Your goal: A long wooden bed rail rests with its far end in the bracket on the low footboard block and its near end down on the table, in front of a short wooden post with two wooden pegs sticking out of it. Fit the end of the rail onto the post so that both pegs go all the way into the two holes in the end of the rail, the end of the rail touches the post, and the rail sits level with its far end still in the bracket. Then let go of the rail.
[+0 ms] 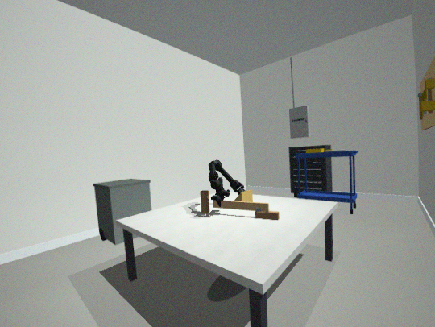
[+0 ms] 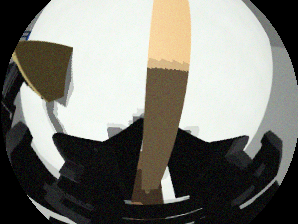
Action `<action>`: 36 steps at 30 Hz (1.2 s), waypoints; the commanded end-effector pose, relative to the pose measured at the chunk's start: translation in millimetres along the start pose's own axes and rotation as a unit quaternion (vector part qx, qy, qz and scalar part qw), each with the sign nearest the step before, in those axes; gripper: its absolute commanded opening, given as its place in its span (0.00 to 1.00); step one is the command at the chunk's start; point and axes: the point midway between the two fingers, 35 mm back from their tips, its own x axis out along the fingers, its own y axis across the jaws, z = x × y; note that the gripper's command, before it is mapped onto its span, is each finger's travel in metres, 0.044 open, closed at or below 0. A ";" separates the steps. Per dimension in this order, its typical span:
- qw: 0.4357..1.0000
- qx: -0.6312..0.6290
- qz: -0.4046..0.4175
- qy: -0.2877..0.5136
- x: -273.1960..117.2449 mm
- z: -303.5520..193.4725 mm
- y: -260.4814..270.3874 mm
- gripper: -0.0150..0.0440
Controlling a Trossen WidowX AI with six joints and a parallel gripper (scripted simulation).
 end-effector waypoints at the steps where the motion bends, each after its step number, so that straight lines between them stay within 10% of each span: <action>1: 1.000 -0.001 -0.003 -0.001 -3.1 2.0 -1.2 0.25; 36: 1.000 -0.001 -0.003 -0.001 0.0 2.9 -1.4 0.25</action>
